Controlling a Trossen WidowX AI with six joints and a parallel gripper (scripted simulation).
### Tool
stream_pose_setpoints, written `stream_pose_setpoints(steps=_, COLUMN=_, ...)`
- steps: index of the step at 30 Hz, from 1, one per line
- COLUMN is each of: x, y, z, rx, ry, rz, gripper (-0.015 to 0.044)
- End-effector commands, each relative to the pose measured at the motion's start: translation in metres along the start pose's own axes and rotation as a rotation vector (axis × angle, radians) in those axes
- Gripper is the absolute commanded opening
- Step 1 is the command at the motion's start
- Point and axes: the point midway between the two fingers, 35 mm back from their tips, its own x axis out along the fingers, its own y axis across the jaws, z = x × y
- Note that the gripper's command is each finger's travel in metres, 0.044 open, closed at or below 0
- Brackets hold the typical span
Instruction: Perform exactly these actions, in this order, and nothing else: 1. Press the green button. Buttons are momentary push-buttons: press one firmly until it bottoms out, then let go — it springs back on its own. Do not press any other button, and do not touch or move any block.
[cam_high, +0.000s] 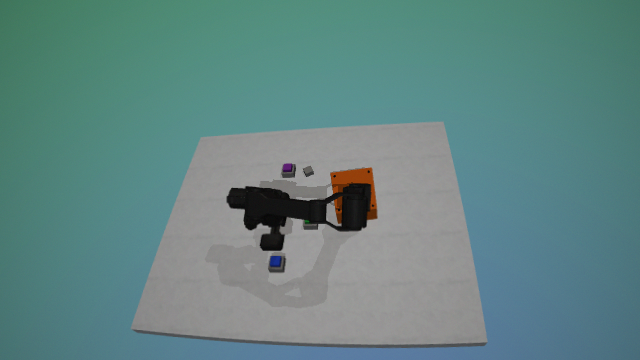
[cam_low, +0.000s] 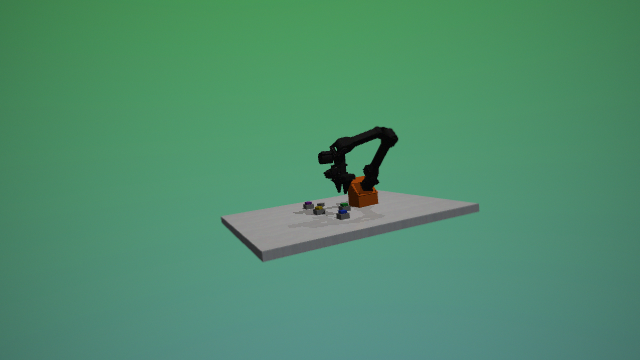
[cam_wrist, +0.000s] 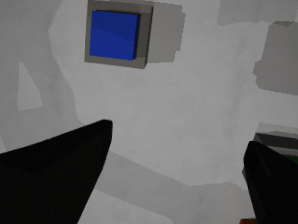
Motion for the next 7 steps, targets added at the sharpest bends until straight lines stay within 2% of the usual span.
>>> stream_pose_setpoints(steps=1, x=-0.0128, y=0.0434, z=0.0014, rx=0.002, ry=0.007, rz=0.015, gripper=0.0387)
stream_pose_setpoints(steps=7, x=-0.0136, y=0.0460, z=0.0013, rx=0.002, ry=0.007, rz=0.016, gripper=0.0400)
